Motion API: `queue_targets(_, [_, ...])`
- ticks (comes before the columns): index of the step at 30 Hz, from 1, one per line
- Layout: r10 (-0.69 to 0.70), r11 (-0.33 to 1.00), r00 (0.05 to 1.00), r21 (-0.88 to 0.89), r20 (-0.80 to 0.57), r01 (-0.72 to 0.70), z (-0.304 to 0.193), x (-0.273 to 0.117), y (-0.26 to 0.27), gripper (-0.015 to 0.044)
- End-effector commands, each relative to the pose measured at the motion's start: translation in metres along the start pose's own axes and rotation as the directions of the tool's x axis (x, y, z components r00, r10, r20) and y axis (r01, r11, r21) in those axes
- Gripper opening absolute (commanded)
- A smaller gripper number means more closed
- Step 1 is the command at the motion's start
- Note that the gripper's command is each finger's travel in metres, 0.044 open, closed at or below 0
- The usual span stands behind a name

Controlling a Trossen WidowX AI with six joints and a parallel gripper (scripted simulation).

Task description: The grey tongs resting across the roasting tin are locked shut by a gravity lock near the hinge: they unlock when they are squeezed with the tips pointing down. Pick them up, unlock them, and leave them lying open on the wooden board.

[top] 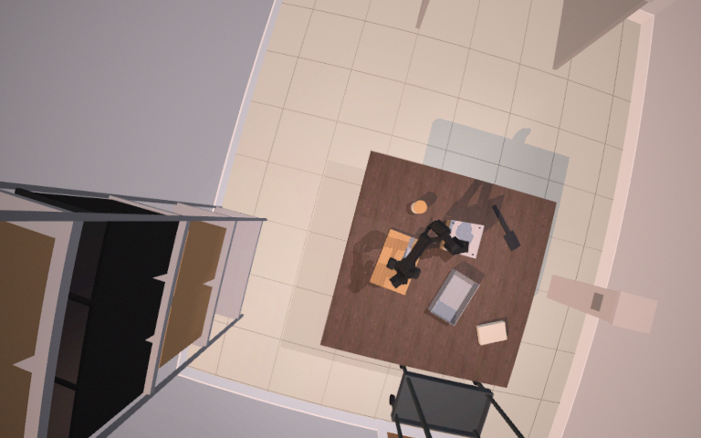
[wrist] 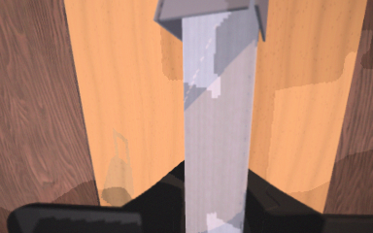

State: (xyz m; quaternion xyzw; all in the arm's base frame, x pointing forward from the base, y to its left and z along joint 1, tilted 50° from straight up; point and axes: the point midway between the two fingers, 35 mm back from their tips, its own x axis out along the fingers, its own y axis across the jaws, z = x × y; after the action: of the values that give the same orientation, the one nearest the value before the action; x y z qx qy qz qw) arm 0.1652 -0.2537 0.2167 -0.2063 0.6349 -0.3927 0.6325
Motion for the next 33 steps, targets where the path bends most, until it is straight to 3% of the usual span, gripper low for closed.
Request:
queue_targets(1, [0.003, 1.000, 1.000, -0.006, 0.000, -0.003, 0.000, 0.007, 0.001, -0.0150])
queue_targets(27, [-0.007, 1.000, 1.000, -0.008, 0.003, 0.007, -0.004, 0.039, -0.001, -0.0150])
queue_targets(33, [-0.009, 1.000, 1.000, -0.004, 0.000, 0.009, -0.004, 0.038, -0.002, 0.0007])
